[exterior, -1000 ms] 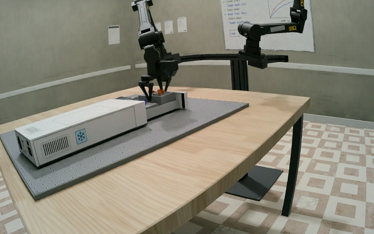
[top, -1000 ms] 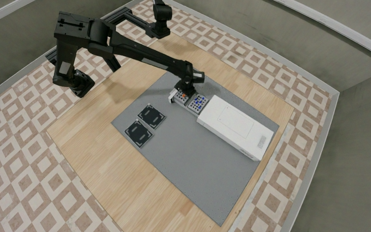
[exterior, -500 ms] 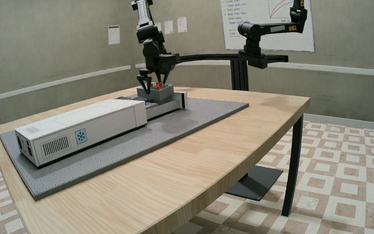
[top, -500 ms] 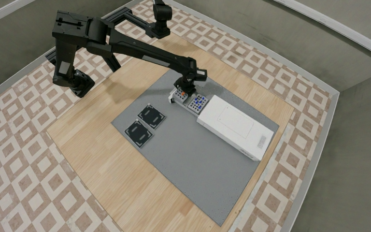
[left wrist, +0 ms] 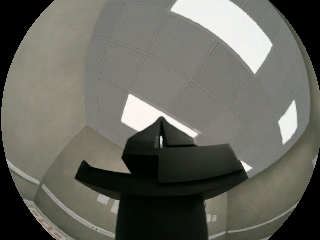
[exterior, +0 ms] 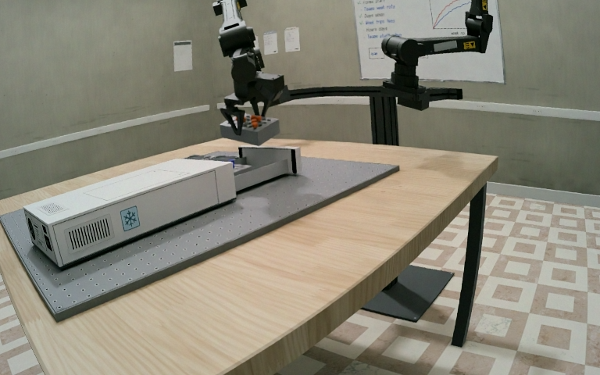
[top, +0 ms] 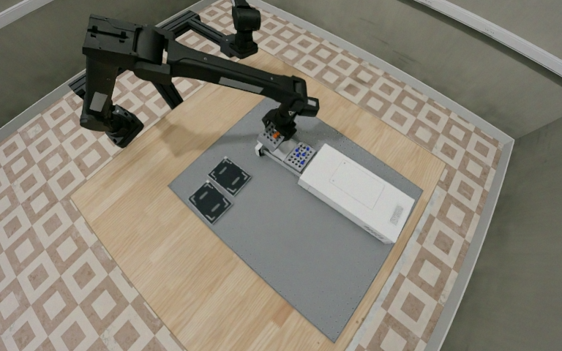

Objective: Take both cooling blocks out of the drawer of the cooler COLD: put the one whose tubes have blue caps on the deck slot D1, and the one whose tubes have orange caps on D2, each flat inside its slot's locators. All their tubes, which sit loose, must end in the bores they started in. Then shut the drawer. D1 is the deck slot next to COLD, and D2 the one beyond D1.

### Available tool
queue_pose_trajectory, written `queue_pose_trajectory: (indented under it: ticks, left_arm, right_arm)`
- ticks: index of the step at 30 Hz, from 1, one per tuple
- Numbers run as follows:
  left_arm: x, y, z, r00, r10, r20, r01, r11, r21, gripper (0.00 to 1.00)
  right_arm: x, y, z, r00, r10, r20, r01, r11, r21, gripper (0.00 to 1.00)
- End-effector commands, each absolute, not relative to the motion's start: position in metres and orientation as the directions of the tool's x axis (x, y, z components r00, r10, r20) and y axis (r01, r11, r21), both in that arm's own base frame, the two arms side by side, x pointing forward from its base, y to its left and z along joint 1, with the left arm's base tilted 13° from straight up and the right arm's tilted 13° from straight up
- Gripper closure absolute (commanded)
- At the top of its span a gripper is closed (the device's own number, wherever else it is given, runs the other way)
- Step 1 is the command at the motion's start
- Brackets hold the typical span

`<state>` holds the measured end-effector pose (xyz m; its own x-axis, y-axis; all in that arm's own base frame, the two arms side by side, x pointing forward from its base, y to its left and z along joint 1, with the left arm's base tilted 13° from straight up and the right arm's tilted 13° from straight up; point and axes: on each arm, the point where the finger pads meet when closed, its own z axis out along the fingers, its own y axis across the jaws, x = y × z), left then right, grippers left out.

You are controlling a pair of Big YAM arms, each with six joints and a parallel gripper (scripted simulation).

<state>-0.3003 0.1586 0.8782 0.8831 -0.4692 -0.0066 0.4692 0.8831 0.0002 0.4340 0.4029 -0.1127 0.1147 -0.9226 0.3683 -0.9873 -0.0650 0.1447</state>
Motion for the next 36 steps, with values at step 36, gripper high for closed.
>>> queue_pose_trajectory:
  ticks: [36]
  left_arm:
    - [-0.279, 0.148, 0.886, 0.881, -0.471, -0.042, 0.471, 0.882, 0.002, 1.0]
  right_arm:
    - [0.451, 0.387, -0.042, -0.349, -0.877, 0.329, -0.929, 0.369, -0.002, 1.0]
